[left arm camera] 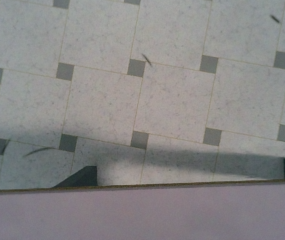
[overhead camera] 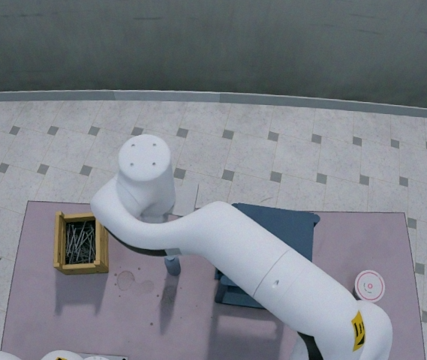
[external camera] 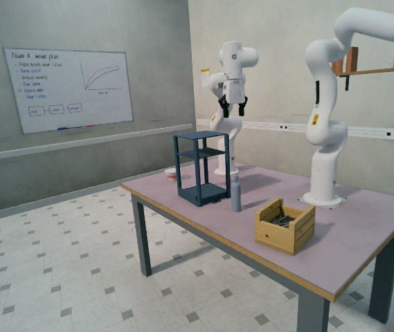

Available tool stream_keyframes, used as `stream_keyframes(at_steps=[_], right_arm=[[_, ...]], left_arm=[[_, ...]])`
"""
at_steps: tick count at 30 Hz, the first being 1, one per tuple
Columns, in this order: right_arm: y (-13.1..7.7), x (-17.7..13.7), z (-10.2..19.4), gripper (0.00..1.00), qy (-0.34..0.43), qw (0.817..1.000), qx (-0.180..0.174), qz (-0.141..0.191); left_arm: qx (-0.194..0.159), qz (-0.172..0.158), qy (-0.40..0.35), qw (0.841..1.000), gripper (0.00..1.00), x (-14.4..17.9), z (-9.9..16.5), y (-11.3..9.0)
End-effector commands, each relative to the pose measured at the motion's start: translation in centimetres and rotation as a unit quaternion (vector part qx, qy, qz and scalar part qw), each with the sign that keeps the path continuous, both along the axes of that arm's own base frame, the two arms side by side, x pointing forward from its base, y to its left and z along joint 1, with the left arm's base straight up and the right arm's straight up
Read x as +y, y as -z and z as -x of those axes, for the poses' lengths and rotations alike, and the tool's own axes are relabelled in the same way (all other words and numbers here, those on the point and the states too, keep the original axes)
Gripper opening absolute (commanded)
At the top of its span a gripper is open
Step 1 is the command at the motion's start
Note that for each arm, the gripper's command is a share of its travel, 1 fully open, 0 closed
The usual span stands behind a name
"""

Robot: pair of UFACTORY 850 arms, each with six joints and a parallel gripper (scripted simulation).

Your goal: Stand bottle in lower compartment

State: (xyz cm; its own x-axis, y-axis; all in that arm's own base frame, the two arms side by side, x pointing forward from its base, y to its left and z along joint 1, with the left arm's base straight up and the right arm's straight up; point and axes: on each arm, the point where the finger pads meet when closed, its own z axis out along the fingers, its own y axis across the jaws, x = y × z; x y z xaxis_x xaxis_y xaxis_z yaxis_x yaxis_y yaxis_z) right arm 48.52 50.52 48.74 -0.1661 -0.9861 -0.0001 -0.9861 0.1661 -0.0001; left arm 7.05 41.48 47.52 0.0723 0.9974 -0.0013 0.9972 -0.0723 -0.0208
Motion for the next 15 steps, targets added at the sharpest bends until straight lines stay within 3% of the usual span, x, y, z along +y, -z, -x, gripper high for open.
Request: stream_keyframes(at_steps=[1, 15], right_arm=[[-0.1, 0.0, 0.0, 1.00, 0.000, 1.000, -0.001, -0.001], [-0.1, 0.0, 0.0, 1.00, 0.000, 1.000, -0.001, -0.001]], left_arm=[[-0.007, -0.001, -0.015, 1.000, 1.00, -1.0, 3.9, 0.3], [-0.010, 0.000, -0.029, 1.000, 1.00, -2.3, 6.5, 0.7]])
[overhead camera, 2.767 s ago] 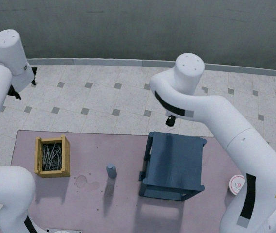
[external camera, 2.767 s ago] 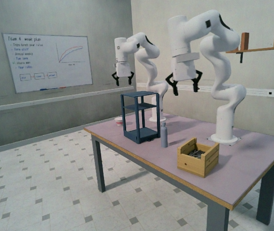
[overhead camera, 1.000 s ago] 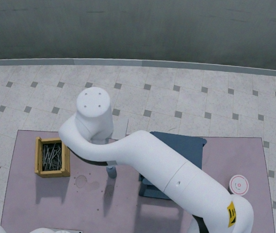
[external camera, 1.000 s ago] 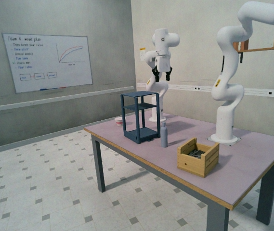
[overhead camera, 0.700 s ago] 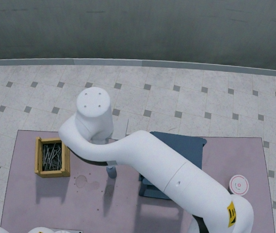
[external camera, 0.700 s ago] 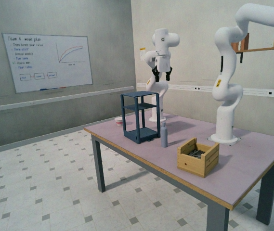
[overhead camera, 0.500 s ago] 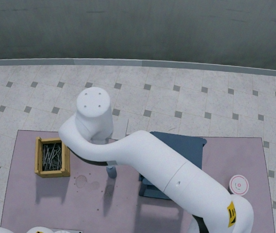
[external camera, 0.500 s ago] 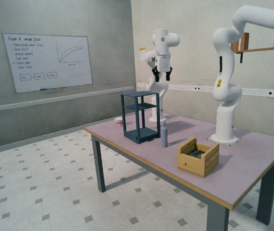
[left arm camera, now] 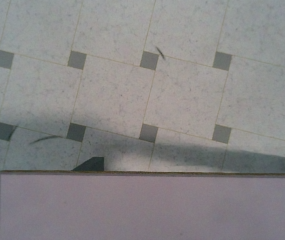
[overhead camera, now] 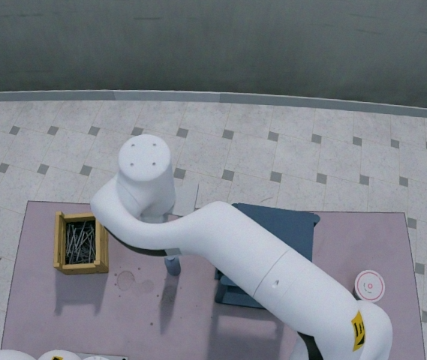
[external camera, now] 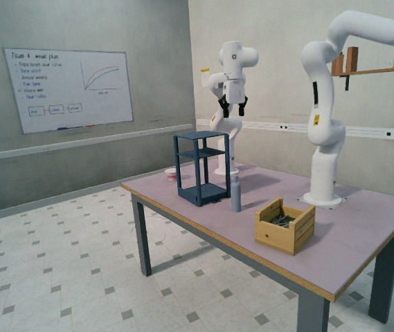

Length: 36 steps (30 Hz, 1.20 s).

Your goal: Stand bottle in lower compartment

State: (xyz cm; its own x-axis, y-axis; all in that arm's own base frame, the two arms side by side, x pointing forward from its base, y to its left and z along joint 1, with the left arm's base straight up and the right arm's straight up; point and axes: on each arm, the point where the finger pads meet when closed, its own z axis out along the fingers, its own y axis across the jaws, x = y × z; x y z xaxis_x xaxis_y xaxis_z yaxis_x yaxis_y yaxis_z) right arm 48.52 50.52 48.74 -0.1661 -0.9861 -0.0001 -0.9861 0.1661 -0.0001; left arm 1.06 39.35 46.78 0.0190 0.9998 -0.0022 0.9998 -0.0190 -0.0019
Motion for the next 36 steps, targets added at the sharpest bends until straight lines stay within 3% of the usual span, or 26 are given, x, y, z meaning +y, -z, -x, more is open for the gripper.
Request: stream_keyframes(at_steps=[1, 5, 6, 12, 19, 21, 25, 29, 36], right_arm=[[-0.1, 0.0, 0.0, 1.00, 0.000, 1.000, -0.001, -0.001], [-0.1, 0.0, 0.0, 1.00, 0.000, 1.000, -0.001, -0.001], [-0.1, 0.0, 0.0, 0.69, 0.000, 1.000, -0.001, -0.001], [0.3, -0.2, 0.0, 0.69, -0.018, 1.000, -0.003, 0.009], [2.7, -1.7, -0.3, 0.69, -0.124, 0.990, -0.014, 0.067], [2.7, -1.7, -0.3, 0.69, -0.124, 0.990, -0.014, 0.067], [5.0, -3.1, -0.5, 0.69, -0.228, 0.965, -0.015, 0.125], [7.4, -5.0, -0.9, 0.69, -0.292, 0.943, -0.005, 0.162], [10.9, -7.9, -2.0, 0.69, -0.408, 0.882, 0.031, 0.233]], left_arm=[[-0.001, -0.001, -0.002, 1.000, 1.00, -0.2, 0.5, 0.0], [-0.001, -0.001, -0.002, 1.000, 1.00, -0.2, 0.5, 0.0], [-0.001, -0.001, -0.002, 1.000, 1.00, -0.2, 0.5, 0.0], [-0.001, -0.001, -0.002, 1.000, 1.00, -0.2, 0.5, 0.0], [-0.001, -0.001, -0.002, 1.000, 1.00, -0.2, 0.5, 0.0], [-0.001, -0.001, -0.002, 1.000, 1.00, -0.2, 0.5, 0.0], [-0.001, -0.001, -0.002, 1.000, 1.00, -0.2, 0.5, 0.0], [-0.001, -0.001, -0.002, 1.000, 1.00, -0.2, 0.5, 0.0], [-0.001, -0.001, -0.002, 1.000, 1.00, -0.2, 0.5, 0.0]])
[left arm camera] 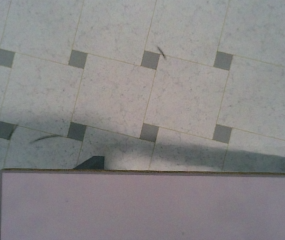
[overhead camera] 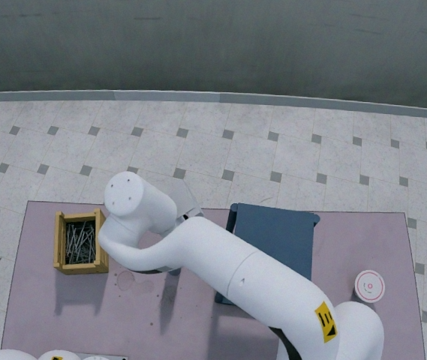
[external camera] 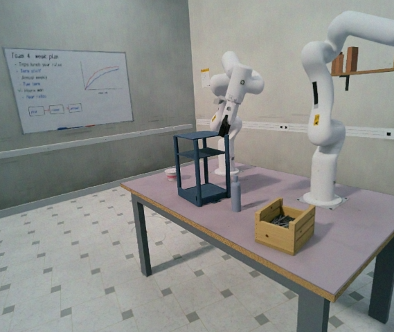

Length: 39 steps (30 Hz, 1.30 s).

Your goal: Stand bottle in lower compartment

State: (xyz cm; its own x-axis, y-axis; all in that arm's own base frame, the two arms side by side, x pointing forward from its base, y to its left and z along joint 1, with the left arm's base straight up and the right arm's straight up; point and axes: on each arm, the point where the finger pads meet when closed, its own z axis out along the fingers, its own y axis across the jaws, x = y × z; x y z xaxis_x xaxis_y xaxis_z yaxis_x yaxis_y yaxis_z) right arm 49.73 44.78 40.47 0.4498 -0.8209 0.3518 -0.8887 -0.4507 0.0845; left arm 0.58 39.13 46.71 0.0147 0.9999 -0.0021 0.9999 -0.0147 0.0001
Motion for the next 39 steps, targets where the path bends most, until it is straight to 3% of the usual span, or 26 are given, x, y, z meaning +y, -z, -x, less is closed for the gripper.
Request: stream_keyframes(at_steps=[1, 2, 3, 9, 17, 19, 20, 25, 34, 36, 37, 39], right_arm=[[2.6, -2.1, -0.8, 0.69, -0.100, 0.993, 0.018, 0.059], [2.6, -2.1, -0.8, 0.69, -0.100, 0.993, 0.018, 0.059], [3.0, -2.4, -1.0, 0.69, -0.150, 0.984, 0.032, 0.095], [4.7, -2.7, -1.9, 0.69, -0.235, 0.955, 0.072, 0.164], [6.5, 0.2, -1.8, 0.69, -0.340, 0.893, 0.134, 0.261], [6.5, 0.2, -1.8, 0.69, -0.340, 0.893, 0.134, 0.261], [6.7, 0.7, -1.7, 0.69, -0.378, 0.864, 0.154, 0.294], [7.9, 3.0, -0.7, 0.69, -0.424, 0.815, 0.191, 0.347], [9.4, 5.5, 0.8, 0.69, -0.499, 0.696, 0.261, 0.445], [9.4, 5.5, 0.8, 0.69, -0.499, 0.696, 0.261, 0.445], [9.5, 5.6, 0.9, 0.69, -0.519, 0.651, 0.284, 0.475], [9.5, 5.7, 1.0, 0.69, -0.529, 0.625, 0.297, 0.491]], left_arm=[[0.000, -0.001, 0.000, 1.000, 1.00, 0.0, 0.0, -0.1], [0.000, -0.001, 0.000, 1.000, 1.00, 0.0, 0.0, -0.1], [0.000, -0.001, 0.000, 1.000, 1.00, 0.0, 0.0, -0.1], [0.000, -0.001, 0.000, 1.000, 1.00, 0.0, 0.0, -0.1], [0.000, -0.001, 0.000, 1.000, 1.00, 0.0, 0.0, -0.1], [0.000, -0.001, 0.000, 1.000, 1.00, 0.0, 0.0, -0.1], [0.000, -0.001, 0.000, 1.000, 1.00, 0.0, 0.0, -0.1], [0.000, -0.001, 0.000, 1.000, 1.00, 0.0, 0.0, -0.1], [0.000, -0.001, 0.000, 1.000, 1.00, 0.0, 0.0, -0.1], [0.000, -0.001, 0.000, 1.000, 1.00, 0.0, 0.0, -0.1], [0.000, -0.001, 0.000, 1.000, 1.00, 0.0, 0.0, -0.1], [0.000, -0.001, 0.000, 1.000, 1.00, 0.0, 0.0, -0.1]])
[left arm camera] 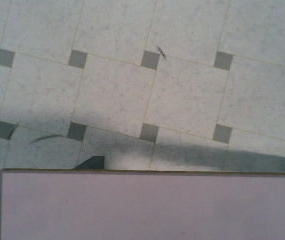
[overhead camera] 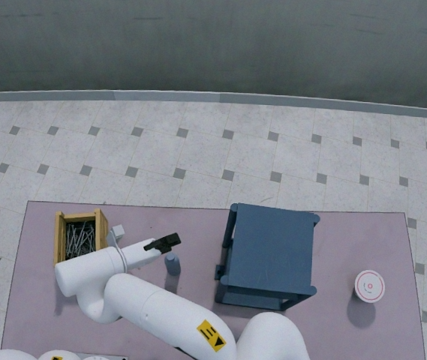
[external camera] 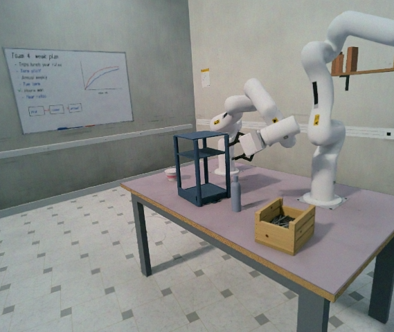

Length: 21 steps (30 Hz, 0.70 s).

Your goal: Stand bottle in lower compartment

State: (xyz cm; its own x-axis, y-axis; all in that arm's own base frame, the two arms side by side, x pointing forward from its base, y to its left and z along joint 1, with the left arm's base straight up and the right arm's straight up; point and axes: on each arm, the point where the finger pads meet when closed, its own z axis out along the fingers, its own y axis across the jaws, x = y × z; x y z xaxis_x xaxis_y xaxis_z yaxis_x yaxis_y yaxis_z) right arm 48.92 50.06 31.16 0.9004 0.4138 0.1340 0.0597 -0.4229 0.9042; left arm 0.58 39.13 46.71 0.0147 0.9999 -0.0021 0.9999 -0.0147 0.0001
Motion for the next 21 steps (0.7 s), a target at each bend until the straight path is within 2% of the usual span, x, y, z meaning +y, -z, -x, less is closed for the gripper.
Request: stream_keyframes(at_steps=[1, 6, 12, 14, 15, 18, 21], right_arm=[[0.26, 0.48, 0.20, 0.69, -0.068, 0.990, 0.051, 0.109], [0.28, 0.51, 0.22, 0.69, -0.119, 0.971, 0.088, 0.190], [0.33, 0.51, 0.22, 0.69, -0.175, 0.932, 0.133, 0.288], [0.33, 0.51, 0.22, 0.69, -0.175, 0.932, 0.133, 0.288], [0.35, 0.51, 0.22, 0.69, -0.202, 0.907, 0.155, 0.335], [0.46, 0.51, 0.22, 0.69, -0.223, 0.883, 0.173, 0.374], [0.61, 0.51, 0.22, 0.69, -0.248, 0.852, 0.194, 0.419]], left_arm=[[0.000, -0.001, 0.000, 1.000, 1.00, 0.04, 0.00, -0.09], [0.000, -0.001, 0.000, 1.000, 1.00, 0.04, 0.00, -0.09], [0.000, -0.001, 0.000, 1.000, 1.00, 0.04, 0.00, -0.09], [0.000, -0.001, 0.000, 1.000, 1.00, 0.04, 0.00, -0.09], [0.000, -0.001, 0.000, 1.000, 1.00, 0.04, 0.00, -0.09], [0.000, -0.001, 0.000, 1.000, 1.00, 0.04, 0.00, -0.09], [0.000, -0.001, 0.000, 1.000, 1.00, 0.04, 0.00, -0.09]])
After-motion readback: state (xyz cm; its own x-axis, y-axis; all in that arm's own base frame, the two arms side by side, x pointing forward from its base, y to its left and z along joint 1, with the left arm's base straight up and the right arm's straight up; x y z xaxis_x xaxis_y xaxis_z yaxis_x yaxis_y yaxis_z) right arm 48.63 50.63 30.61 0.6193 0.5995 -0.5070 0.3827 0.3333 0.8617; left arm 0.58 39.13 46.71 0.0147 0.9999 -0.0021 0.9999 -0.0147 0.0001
